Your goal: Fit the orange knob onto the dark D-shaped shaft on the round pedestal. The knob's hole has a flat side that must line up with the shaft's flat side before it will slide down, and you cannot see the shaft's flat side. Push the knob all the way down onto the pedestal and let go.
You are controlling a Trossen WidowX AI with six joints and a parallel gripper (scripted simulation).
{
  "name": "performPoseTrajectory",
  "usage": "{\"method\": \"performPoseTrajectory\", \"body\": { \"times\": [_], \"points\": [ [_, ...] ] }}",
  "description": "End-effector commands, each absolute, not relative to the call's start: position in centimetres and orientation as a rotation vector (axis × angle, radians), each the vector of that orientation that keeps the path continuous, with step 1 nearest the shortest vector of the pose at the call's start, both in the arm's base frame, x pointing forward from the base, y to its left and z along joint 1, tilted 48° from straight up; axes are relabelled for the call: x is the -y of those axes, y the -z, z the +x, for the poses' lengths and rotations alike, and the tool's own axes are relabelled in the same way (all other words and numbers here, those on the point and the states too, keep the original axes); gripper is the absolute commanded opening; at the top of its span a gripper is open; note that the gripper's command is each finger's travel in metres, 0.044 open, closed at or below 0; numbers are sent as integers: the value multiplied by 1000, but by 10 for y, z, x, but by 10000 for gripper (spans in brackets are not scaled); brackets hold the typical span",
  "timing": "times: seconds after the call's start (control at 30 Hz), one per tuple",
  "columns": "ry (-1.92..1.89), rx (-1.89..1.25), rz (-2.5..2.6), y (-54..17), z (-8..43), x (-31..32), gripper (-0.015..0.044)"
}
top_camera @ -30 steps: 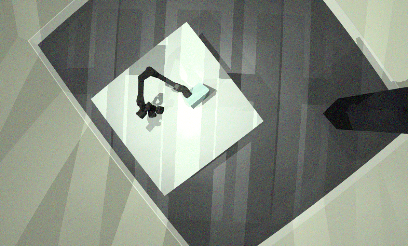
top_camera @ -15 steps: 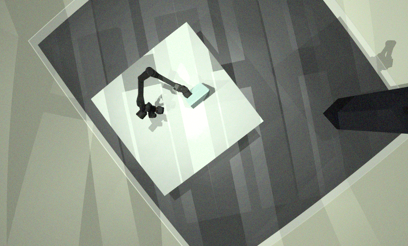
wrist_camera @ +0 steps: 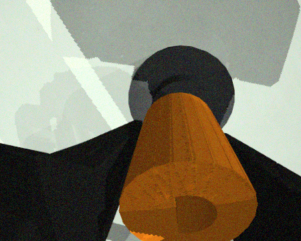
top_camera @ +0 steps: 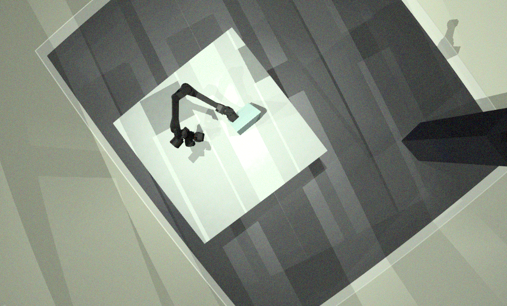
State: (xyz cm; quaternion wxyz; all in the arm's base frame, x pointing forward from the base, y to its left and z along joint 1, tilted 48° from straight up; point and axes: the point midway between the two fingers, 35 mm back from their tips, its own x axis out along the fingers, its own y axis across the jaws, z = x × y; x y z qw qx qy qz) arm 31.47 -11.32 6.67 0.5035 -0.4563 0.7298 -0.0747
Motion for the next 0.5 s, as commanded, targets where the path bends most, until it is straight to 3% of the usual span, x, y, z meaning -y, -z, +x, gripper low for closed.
{"method": "performPoseTrajectory", "body": {
  "times": [0.0, 0.47],
  "points": [
    [182, -1753, -1097, -70, 315, 112, 0],
    [183, -1753, -1097, -71, 319, 114, 0]
  ]
}}
